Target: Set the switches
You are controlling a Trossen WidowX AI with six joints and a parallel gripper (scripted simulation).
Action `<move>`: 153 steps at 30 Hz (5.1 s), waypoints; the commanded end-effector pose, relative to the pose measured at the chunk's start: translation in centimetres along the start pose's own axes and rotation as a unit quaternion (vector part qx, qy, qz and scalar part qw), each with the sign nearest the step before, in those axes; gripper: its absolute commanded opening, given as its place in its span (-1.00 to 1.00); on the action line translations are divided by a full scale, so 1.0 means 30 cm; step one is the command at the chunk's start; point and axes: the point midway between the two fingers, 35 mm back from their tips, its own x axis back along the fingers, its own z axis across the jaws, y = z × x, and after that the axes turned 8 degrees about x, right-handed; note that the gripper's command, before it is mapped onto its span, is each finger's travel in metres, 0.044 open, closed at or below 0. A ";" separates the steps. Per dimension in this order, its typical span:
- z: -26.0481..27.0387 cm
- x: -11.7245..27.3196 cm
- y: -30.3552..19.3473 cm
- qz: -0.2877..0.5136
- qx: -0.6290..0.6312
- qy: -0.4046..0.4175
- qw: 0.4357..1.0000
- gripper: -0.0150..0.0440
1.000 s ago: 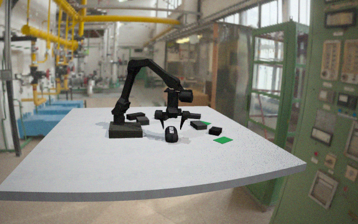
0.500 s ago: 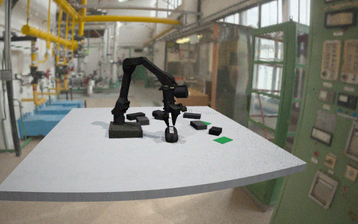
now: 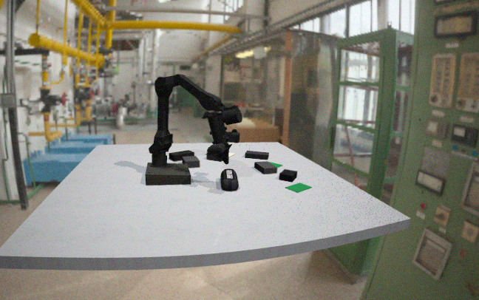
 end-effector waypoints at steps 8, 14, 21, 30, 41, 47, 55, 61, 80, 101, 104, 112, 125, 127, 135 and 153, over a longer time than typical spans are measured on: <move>0.005 0.014 0.000 -0.015 0.042 0.003 0.999 -0.49; 0.005 0.014 0.000 -0.015 0.042 0.003 0.999 -0.49; 0.003 0.014 0.001 -0.013 0.034 0.002 0.999 -0.31; -0.097 -0.015 0.060 0.066 -0.343 -0.044 0.936 0.49; -0.163 -0.042 0.086 0.097 -0.561 -0.102 0.816 1.00; -0.163 -0.042 0.086 0.097 -0.561 -0.102 0.816 1.00; -0.165 -0.056 0.083 0.097 -0.562 -0.102 0.815 1.00; -0.168 -0.088 0.077 0.098 -0.564 -0.101 0.814 1.00; -0.176 -0.187 0.050 0.100 -0.571 -0.101 0.808 1.00; -0.178 -0.235 0.034 0.100 -0.575 -0.100 0.806 0.62; -0.178 -0.235 0.034 0.100 -0.575 -0.100 0.806 0.62; -0.177 -0.232 0.034 0.100 -0.575 -0.100 0.806 0.62; -0.168 -0.209 0.040 0.100 -0.575 -0.100 0.806 0.65; -0.167 -0.204 0.041 0.101 -0.575 -0.100 0.806 0.65; -0.160 -0.183 0.046 0.101 -0.575 -0.100 0.806 0.65; -0.142 -0.144 0.054 0.101 -0.575 -0.100 0.806 0.65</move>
